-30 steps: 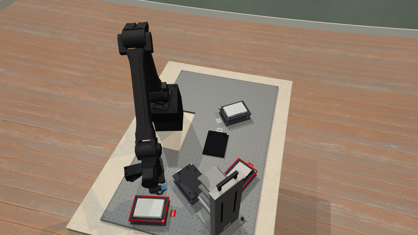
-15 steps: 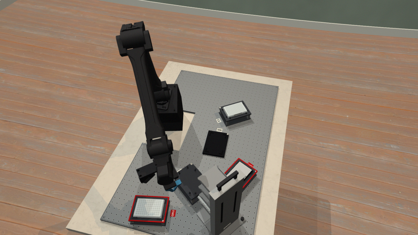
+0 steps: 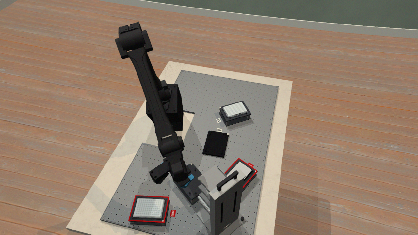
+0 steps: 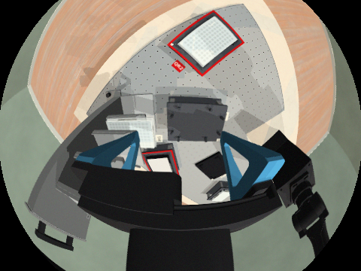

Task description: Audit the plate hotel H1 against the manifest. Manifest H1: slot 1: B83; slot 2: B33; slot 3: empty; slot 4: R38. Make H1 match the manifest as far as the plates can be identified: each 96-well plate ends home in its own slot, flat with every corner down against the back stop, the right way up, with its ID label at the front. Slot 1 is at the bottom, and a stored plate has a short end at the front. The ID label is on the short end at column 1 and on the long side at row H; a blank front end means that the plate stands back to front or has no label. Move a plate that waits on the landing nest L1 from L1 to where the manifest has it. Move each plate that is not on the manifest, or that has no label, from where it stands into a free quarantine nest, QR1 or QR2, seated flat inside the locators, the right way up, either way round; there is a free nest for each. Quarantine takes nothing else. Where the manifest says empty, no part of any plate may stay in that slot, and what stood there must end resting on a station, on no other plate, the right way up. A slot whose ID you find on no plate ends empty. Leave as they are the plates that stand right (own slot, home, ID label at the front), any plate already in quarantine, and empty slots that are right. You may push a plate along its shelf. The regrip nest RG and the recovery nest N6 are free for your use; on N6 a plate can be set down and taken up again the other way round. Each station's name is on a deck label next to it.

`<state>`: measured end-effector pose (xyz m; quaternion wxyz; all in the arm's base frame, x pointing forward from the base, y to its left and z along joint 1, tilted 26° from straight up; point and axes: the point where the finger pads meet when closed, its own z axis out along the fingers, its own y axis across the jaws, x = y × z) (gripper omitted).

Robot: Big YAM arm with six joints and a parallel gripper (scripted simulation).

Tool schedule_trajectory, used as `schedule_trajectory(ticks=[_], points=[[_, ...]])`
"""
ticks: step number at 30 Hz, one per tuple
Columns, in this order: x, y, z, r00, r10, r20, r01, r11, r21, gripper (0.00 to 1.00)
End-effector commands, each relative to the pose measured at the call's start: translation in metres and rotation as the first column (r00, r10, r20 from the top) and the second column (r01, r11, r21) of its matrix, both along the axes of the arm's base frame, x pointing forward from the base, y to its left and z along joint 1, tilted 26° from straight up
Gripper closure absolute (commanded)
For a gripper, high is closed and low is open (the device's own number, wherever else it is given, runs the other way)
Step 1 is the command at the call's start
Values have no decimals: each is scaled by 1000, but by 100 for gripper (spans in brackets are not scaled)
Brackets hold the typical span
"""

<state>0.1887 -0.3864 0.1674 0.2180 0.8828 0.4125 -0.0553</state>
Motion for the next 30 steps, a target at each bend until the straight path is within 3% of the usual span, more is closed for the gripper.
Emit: schedule_trajectory(ticks=[1,5,7,12,20,30], points=[[19,-6,12,997,78,-17,-79,996,-38,0],[28,-6,17,994,107,-28,-109,993,-49,0],[30,2,7,990,132,-49,-133,991,-30,0],[51,4,17,993,115,-25,-116,992,-44,0],[78,13,15,993,116,-14,-116,992,-53,0],[84,16,15,991,135,-23,-136,989,-54,0]])
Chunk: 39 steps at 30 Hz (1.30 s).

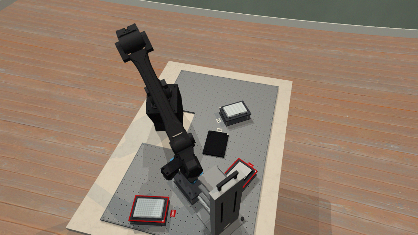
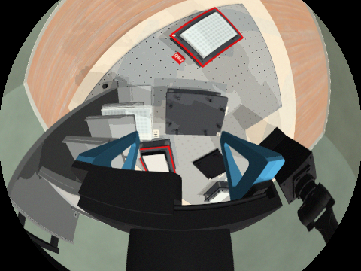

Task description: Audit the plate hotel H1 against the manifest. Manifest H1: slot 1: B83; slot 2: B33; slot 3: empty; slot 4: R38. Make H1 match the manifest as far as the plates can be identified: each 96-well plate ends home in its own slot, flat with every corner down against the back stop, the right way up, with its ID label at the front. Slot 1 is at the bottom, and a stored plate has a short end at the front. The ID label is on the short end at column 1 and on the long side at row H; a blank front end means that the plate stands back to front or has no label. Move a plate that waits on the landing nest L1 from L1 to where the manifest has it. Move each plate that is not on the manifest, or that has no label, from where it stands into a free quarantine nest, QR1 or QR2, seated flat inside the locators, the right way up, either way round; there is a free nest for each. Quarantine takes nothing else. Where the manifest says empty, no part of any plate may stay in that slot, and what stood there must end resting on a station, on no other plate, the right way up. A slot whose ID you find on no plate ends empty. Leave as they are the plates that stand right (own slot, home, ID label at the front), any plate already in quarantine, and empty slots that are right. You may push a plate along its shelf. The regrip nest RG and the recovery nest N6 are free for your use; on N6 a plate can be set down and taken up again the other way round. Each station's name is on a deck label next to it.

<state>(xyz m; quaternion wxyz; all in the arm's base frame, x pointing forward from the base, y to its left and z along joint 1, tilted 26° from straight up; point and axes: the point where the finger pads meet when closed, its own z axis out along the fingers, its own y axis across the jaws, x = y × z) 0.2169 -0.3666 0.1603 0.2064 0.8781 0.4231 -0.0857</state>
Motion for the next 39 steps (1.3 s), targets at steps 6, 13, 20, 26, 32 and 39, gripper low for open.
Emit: schedule_trajectory(ticks=[6,13,20,26,32,39], points=[[56,-4,22,990,130,45,-128,991,-48,0],[56,-4,22,990,130,45,-128,991,-48,0],[56,-4,22,990,130,45,-128,991,-48,0],[56,-4,22,990,130,45,-128,991,-48,0],[67,9,17,979,203,7,-202,978,-51,0],[82,27,10,952,302,-46,-304,951,-50,0]])
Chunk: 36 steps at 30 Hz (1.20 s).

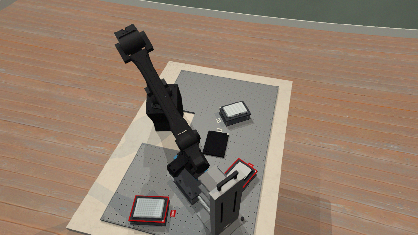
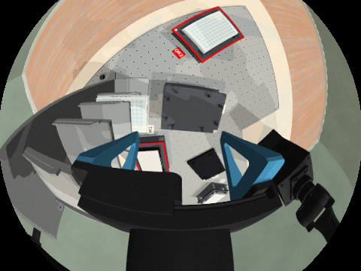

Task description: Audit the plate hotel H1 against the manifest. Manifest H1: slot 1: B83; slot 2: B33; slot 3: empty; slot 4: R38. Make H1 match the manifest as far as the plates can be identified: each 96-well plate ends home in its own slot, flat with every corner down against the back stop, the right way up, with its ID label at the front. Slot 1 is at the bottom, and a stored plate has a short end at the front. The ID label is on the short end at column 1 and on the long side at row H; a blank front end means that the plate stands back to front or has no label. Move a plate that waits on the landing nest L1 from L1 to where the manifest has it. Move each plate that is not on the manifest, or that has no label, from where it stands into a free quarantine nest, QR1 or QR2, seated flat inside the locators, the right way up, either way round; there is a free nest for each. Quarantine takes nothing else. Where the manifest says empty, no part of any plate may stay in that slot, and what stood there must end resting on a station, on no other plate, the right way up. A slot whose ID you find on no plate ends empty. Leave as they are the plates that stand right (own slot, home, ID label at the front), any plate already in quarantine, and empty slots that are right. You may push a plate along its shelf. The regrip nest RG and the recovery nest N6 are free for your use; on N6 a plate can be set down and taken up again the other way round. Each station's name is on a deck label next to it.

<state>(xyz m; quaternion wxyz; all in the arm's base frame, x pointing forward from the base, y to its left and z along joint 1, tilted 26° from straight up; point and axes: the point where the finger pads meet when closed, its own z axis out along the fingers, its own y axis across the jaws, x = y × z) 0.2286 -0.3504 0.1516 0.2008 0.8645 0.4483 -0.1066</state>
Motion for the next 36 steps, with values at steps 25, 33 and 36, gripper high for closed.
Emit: schedule_trajectory(ticks=[25,33,36], points=[[110,68,-12,828,537,-159,-544,839,4,0],[132,86,-14,751,627,-208,-639,769,14,0],[136,95,-20,716,659,-230,-672,740,32,0]])
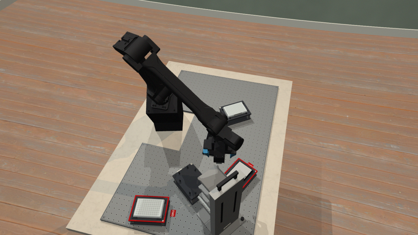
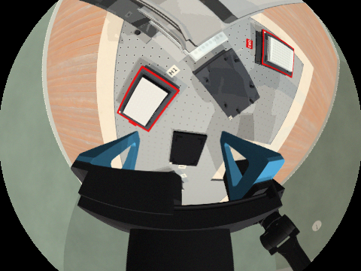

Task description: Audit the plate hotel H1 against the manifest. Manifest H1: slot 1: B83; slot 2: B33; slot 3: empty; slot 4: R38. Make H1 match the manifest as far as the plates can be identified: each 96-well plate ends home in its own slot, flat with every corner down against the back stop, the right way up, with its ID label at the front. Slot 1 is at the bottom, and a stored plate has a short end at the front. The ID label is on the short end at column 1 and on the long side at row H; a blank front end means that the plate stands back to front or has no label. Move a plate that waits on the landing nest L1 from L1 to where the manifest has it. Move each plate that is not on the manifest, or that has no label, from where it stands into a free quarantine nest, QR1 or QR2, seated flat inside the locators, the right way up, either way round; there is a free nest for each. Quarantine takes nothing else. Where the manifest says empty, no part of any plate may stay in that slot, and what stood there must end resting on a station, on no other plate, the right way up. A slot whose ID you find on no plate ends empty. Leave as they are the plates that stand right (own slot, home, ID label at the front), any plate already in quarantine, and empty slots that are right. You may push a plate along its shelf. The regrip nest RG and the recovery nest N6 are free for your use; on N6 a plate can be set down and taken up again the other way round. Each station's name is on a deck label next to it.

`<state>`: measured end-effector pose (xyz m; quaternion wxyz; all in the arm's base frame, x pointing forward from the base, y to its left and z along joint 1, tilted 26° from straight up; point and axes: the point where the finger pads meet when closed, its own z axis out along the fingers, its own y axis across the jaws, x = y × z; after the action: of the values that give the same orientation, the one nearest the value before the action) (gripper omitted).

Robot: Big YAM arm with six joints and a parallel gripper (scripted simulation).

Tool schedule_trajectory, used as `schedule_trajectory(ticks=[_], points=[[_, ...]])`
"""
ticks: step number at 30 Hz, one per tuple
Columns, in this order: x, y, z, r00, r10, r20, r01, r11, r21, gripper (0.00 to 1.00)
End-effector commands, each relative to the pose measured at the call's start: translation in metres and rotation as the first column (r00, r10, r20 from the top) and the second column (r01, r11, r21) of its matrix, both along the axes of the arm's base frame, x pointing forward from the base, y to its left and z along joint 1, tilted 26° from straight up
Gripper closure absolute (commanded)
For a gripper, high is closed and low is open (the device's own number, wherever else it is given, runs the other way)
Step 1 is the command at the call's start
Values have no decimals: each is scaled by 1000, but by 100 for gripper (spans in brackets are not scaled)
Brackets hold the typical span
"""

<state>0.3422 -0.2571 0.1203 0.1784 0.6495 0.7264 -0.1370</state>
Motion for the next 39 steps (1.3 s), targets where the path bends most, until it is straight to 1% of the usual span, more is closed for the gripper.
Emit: schedule_trajectory(ticks=[1,2,5,8,11,14,16,17,19,20,21,22,28,34,36,37,38,39], points=[[22,2,11,997,71,11,-70,997,-29,0],[22,2,11,997,71,11,-70,997,-29,0],[33,8,13,993,115,-2,-115,993,-38,0],[33,18,3,986,159,-40,-161,987,-30,0],[46,24,7,978,203,-50,-205,978,-40,0],[43,35,-5,974,212,-76,-215,976,-24,0],[55,37,2,980,193,-50,-195,980,-33,0],[56,40,1,980,193,-52,-195,980,-32,0],[56,40,1,980,193,-52,-195,980,-32,0],[40,48,-18,977,191,-91,-193,981,-7,0],[42,52,-17,974,208,-91,-210,978,-13,0],[43,54,-21,964,242,-112,-245,970,-10,0],[51,72,-28,934,326,-143,-331,943,-14,0],[57,89,-35,895,406,-185,-415,910,-8,0],[57,89,-35,895,406,-185,-415,910,-8,0],[60,90,-32,892,414,-182,-424,906,-14,0],[58,95,-38,879,432,-200,-442,897,-5,0],[58,99,-41,871,445,-208,-455,890,-1,0]])
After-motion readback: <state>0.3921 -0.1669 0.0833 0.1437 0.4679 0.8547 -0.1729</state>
